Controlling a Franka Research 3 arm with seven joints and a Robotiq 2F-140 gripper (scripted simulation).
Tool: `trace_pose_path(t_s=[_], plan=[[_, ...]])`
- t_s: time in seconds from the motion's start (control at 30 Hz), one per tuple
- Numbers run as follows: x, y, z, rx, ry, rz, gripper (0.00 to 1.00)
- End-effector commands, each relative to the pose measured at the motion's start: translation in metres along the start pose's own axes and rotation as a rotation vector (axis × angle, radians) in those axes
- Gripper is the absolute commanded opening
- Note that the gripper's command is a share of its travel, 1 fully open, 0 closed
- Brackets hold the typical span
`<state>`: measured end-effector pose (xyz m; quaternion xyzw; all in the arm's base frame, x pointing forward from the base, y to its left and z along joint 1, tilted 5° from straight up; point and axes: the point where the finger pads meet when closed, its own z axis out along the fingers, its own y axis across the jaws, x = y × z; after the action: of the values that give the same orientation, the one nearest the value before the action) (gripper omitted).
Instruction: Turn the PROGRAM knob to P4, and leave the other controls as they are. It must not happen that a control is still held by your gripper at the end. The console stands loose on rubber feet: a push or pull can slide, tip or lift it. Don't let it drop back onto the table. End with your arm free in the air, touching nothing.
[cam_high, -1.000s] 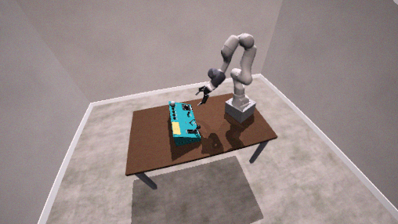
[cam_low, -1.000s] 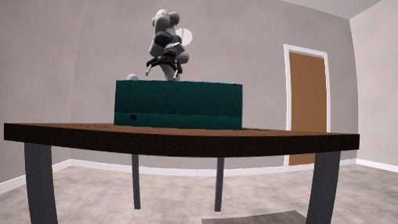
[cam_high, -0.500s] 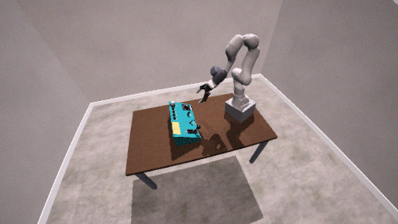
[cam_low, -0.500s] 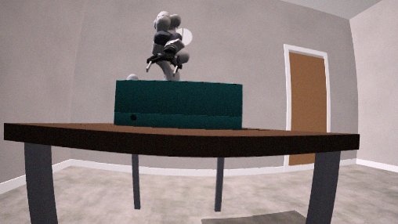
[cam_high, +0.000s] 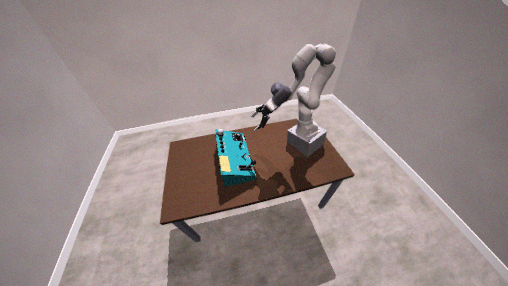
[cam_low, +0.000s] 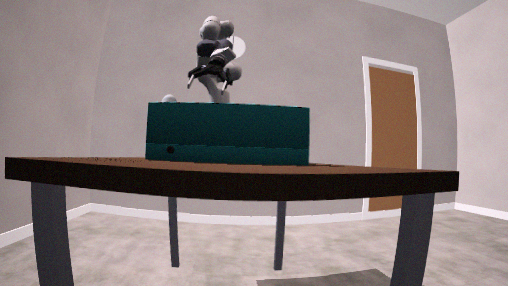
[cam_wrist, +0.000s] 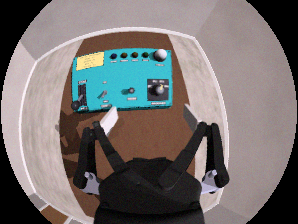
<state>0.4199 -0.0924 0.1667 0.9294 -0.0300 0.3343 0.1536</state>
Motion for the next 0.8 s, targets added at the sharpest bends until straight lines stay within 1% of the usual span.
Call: trace_pose_path(t_s=[0.0,0.17,0.23,0.3,0.33,0.43,0.5,0.53,0.57,0.63,0.7,0.77], plan=[[0.001,-0.003,-0.002,0.010,-0.001,-0.055,1.00],[0.002,-0.003,-0.002,0.015,0.000,-0.052,1.00],[0.009,-0.006,0.002,0.040,0.003,-0.036,1.00],[0.009,-0.006,0.002,0.040,0.003,-0.036,1.00],[0.015,-0.007,0.007,0.062,0.004,-0.021,1.00],[0.035,-0.006,0.030,0.145,-0.009,0.034,1.00],[0.040,0.004,0.052,0.191,-0.042,0.062,1.00],[0.039,0.012,0.064,0.205,-0.067,0.069,1.00],[0.037,0.022,0.074,0.213,-0.095,0.071,1.00],[0.029,0.043,0.090,0.213,-0.152,0.064,1.00],[0.023,0.060,0.098,0.201,-0.197,0.053,1.00],[0.020,0.069,0.102,0.193,-0.219,0.045,1.00]])
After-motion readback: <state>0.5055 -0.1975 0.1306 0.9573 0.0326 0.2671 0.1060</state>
